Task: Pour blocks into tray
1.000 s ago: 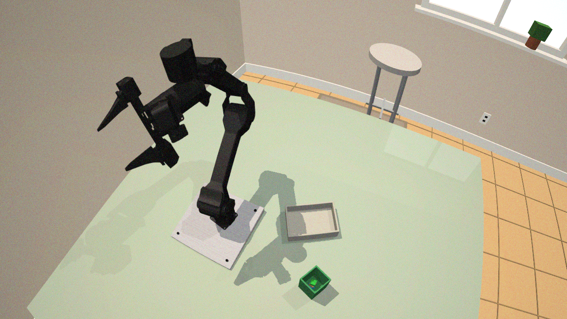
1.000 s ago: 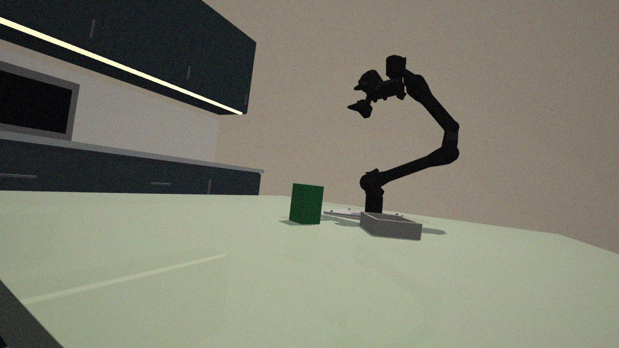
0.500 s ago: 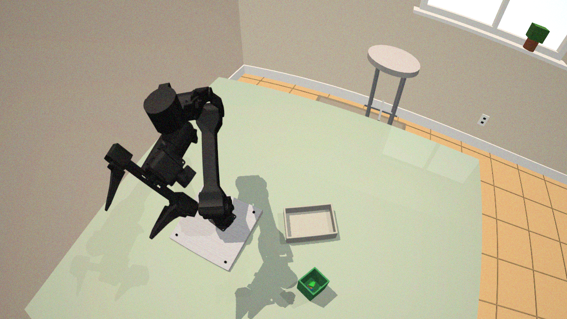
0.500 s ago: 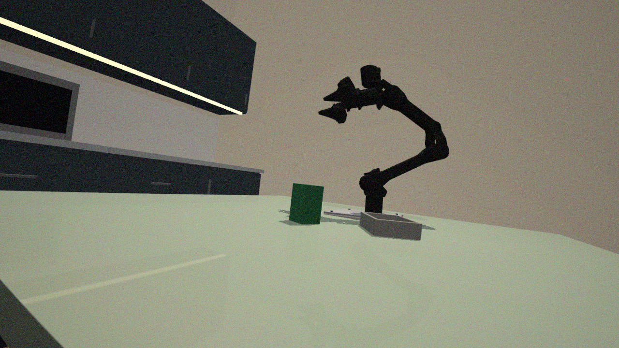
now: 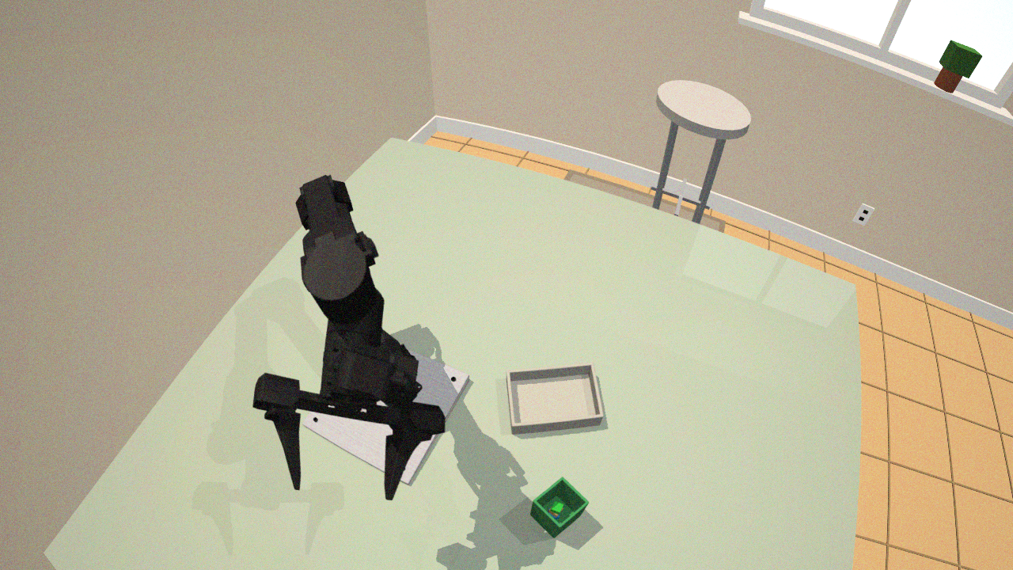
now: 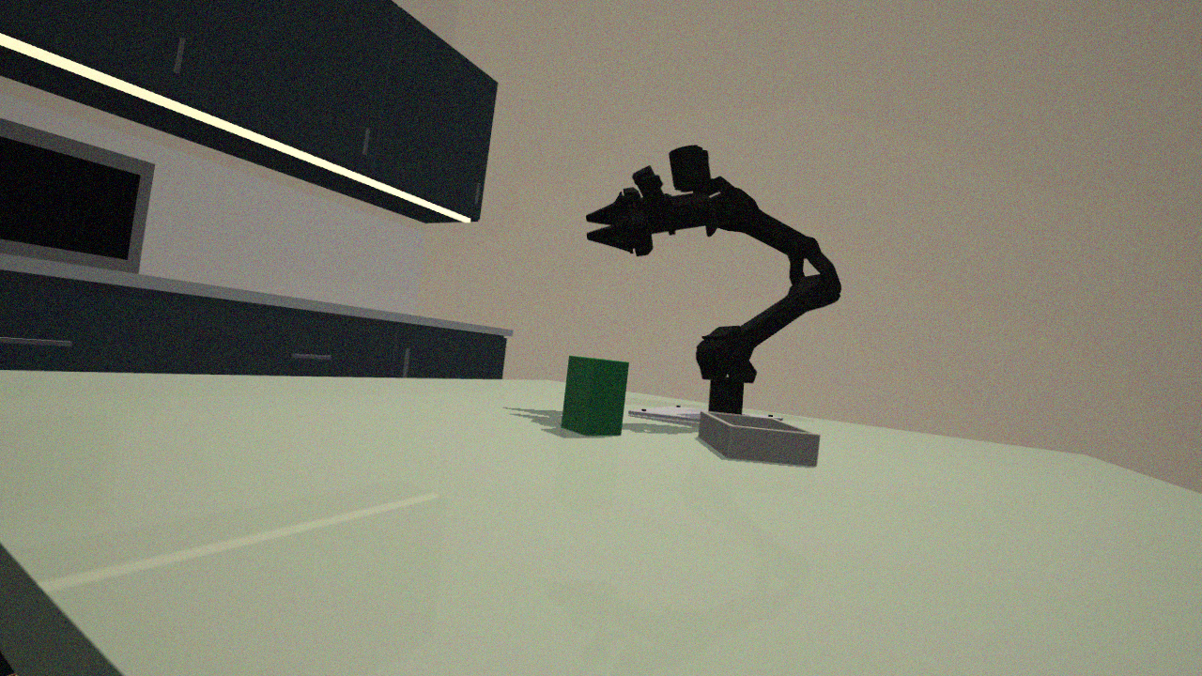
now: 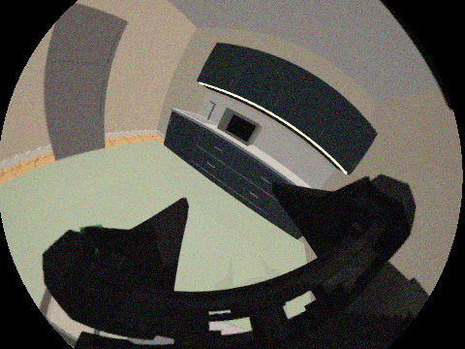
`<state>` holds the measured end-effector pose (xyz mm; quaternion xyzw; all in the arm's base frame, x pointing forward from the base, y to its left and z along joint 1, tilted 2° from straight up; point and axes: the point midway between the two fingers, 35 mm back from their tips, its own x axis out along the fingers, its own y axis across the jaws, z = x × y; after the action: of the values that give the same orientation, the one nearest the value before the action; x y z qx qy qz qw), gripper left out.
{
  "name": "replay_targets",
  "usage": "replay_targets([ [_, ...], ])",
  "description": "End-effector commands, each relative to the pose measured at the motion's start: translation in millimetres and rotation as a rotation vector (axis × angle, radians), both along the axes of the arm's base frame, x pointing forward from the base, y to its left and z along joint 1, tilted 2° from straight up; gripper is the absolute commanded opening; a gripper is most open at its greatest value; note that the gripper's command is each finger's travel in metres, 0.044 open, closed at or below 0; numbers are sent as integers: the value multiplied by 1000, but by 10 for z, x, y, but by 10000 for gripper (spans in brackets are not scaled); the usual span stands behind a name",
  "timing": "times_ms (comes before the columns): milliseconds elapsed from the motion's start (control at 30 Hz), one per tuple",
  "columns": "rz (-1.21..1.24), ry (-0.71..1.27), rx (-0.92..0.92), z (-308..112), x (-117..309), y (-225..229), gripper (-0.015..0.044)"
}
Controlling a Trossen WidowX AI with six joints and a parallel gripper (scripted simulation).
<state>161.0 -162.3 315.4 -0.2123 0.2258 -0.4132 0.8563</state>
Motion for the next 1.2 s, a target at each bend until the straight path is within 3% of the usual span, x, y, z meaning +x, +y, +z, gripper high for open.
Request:
replay_targets([
  [0,61,-37,57,-185,214,97,440],
  [467,318,-143,304,-944,861,784,440],
  [867,505,-169,532,-1606,1026,1528,440],
  [1167,514,-169,544,-1803,1067,1572,440],
])
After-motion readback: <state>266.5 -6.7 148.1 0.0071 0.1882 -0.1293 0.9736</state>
